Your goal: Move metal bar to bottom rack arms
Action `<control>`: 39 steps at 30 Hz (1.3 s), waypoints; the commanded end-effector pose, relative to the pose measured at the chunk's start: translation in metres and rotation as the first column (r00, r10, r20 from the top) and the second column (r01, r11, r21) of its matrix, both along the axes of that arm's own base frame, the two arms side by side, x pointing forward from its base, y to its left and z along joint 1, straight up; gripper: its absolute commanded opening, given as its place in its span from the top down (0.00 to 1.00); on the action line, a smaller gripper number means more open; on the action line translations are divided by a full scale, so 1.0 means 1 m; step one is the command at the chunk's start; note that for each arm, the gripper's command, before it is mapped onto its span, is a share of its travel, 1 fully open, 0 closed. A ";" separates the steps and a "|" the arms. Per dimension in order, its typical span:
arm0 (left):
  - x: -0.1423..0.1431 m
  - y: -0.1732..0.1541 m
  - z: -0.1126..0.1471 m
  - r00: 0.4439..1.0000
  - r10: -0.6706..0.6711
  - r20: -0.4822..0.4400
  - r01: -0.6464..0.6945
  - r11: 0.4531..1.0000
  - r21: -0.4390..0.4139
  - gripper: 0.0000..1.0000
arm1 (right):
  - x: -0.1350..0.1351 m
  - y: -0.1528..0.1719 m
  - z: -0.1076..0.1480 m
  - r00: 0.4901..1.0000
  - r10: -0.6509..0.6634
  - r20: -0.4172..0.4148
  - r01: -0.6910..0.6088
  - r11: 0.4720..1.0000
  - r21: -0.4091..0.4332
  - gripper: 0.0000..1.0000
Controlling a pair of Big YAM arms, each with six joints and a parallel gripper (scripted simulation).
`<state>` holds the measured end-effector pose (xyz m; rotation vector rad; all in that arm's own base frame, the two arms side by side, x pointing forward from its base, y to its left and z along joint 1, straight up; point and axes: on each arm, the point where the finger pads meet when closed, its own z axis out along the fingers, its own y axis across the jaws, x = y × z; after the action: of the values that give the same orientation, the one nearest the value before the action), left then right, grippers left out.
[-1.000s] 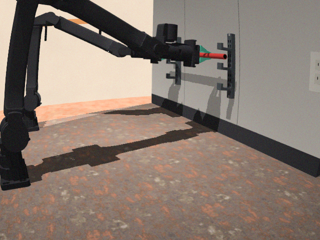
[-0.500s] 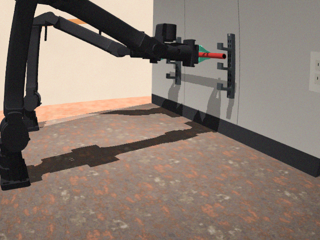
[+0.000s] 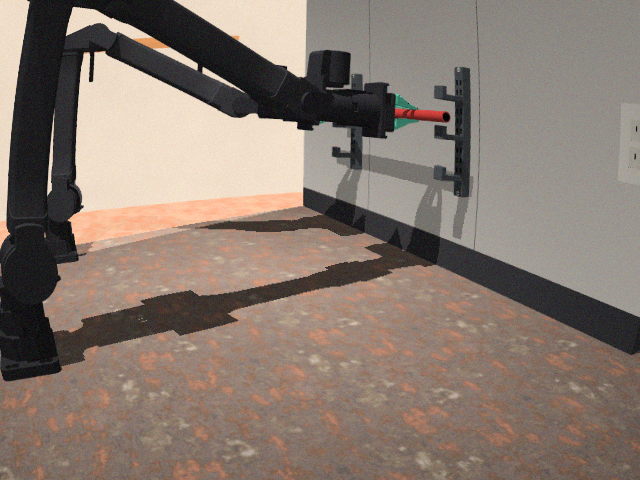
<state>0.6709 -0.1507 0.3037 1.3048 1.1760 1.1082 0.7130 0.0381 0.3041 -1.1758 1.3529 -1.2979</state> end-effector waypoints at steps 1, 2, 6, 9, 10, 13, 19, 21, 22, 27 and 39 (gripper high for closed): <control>-0.011 0.000 0.049 0.995 0.004 0.100 -0.003 1.000 -0.015 1.00 | -0.008 -0.012 0.045 0.995 -0.014 0.096 0.014 1.000 0.004 1.00; -0.012 -0.001 0.049 0.995 0.004 0.100 -0.003 1.000 -0.015 1.00 | -0.009 -0.012 0.044 0.995 -0.014 0.096 0.014 1.000 0.004 1.00; -0.015 -0.002 0.048 0.995 0.004 0.100 -0.003 1.000 -0.015 1.00 | -0.013 -0.013 0.043 0.995 -0.014 0.096 0.014 1.000 0.004 1.00; -0.015 -0.002 0.048 0.995 0.004 0.100 -0.003 1.000 -0.015 1.00 | -0.013 -0.013 0.044 0.995 -0.014 0.096 0.014 1.000 0.004 1.00; -0.015 -0.002 0.048 0.995 0.004 0.100 -0.003 1.000 -0.015 1.00 | -0.013 -0.013 0.044 0.995 -0.014 0.096 0.014 1.000 0.004 1.00; -0.016 -0.002 0.049 0.995 0.004 0.100 -0.003 1.000 -0.015 1.00 | -0.014 -0.013 0.044 0.995 -0.014 0.096 0.014 1.000 0.004 1.00; -0.016 -0.002 0.050 0.995 0.004 0.100 -0.003 1.000 -0.015 1.00 | -0.014 -0.013 0.046 0.995 -0.014 0.096 0.014 1.000 0.004 1.00; -0.016 -0.002 0.051 0.995 0.004 0.100 -0.003 1.000 -0.015 1.00 | -0.014 -0.013 0.046 0.995 -0.014 0.096 0.014 1.000 0.004 1.00; -0.016 -0.002 0.051 0.995 0.004 0.100 -0.003 1.000 -0.015 1.00 | -0.014 -0.013 0.046 0.995 -0.014 0.096 0.014 1.000 0.004 1.00; -0.020 -0.001 0.051 0.995 0.004 0.100 -0.003 1.000 -0.015 1.00 | -0.018 -0.012 0.046 0.995 -0.014 0.096 0.014 1.000 0.004 1.00; -0.040 0.001 0.051 0.995 0.004 0.100 -0.003 1.000 -0.015 1.00 | -0.037 -0.009 0.046 0.995 -0.014 0.096 0.014 1.000 0.004 1.00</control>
<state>0.6409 -0.1556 0.3083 1.3060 1.1665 1.1038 0.6841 0.0344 0.3083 -1.1728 1.3507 -1.2990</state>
